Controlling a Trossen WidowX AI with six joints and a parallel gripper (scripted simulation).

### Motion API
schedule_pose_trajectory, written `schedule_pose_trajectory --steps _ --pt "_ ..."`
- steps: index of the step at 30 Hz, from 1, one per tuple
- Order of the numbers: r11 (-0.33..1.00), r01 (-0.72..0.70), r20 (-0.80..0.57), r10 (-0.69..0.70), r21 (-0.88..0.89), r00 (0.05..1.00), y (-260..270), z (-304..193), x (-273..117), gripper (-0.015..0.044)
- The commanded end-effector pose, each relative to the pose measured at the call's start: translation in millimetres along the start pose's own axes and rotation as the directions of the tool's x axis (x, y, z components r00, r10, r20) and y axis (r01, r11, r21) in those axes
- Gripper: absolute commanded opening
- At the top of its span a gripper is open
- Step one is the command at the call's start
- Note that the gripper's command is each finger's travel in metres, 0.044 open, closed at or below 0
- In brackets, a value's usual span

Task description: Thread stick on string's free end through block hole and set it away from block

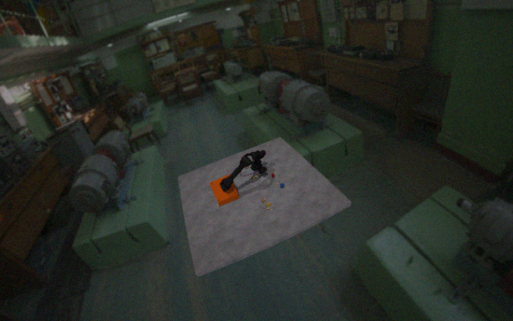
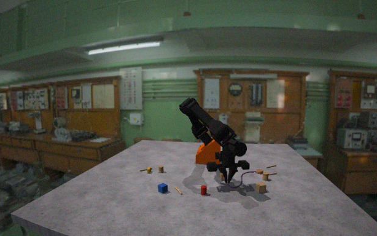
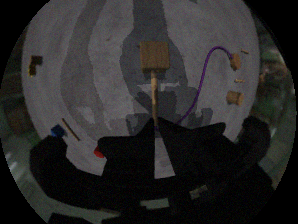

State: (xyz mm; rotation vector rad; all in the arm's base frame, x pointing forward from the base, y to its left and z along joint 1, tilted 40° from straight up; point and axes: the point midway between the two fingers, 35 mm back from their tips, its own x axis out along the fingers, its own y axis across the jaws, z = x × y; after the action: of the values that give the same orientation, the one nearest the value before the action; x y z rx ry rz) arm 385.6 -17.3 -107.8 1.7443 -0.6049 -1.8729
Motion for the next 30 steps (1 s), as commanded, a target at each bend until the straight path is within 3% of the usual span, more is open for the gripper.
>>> schedule_pose_trajectory --steps 1,30 --pt "1.0 -0.001 -0.005 0.001 0.006 1.0 0.1 2.4 -1.4 0.0" --pt "1.0 0.0 -0.003 0.0 0.004 1.0 -1.7 42.8 -1.6 0.0"
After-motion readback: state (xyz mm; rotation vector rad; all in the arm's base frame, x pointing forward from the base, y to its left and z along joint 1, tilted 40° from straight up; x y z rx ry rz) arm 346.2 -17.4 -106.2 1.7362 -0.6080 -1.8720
